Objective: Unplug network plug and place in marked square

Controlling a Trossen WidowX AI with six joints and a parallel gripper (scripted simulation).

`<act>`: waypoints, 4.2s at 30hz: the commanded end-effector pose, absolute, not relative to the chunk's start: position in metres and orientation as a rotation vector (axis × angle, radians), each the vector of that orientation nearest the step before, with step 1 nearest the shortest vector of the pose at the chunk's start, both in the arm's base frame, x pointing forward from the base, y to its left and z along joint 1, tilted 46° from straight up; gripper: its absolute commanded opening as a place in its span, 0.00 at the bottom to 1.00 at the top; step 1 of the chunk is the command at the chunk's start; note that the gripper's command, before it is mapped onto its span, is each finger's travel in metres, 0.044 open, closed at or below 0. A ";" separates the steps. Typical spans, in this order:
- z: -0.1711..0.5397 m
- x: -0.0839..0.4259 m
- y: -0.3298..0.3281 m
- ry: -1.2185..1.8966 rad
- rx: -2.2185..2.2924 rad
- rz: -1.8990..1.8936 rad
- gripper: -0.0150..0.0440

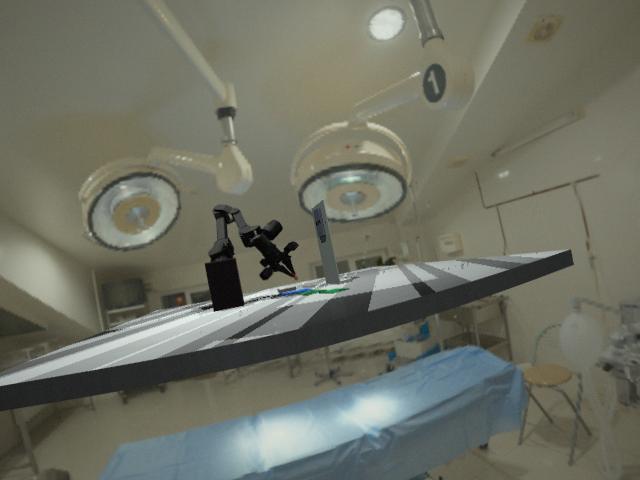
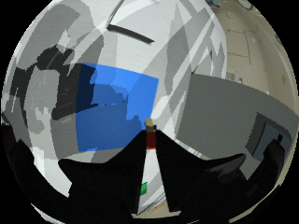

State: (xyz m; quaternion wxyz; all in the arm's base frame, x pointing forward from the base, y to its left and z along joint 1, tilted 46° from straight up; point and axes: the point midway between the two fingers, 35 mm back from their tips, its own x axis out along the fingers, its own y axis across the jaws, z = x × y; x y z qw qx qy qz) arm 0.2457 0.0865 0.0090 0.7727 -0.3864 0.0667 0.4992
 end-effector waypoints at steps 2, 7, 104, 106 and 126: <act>0.004 0.245 0.089 0.157 -0.831 1.084 0.25; 0.001 0.245 0.091 0.158 -0.831 1.084 0.25; -0.014 0.235 0.114 0.148 -0.827 1.081 0.52; -0.014 0.235 0.113 0.148 -0.827 1.081 0.52; -0.008 0.228 0.102 0.151 -0.825 1.081 0.52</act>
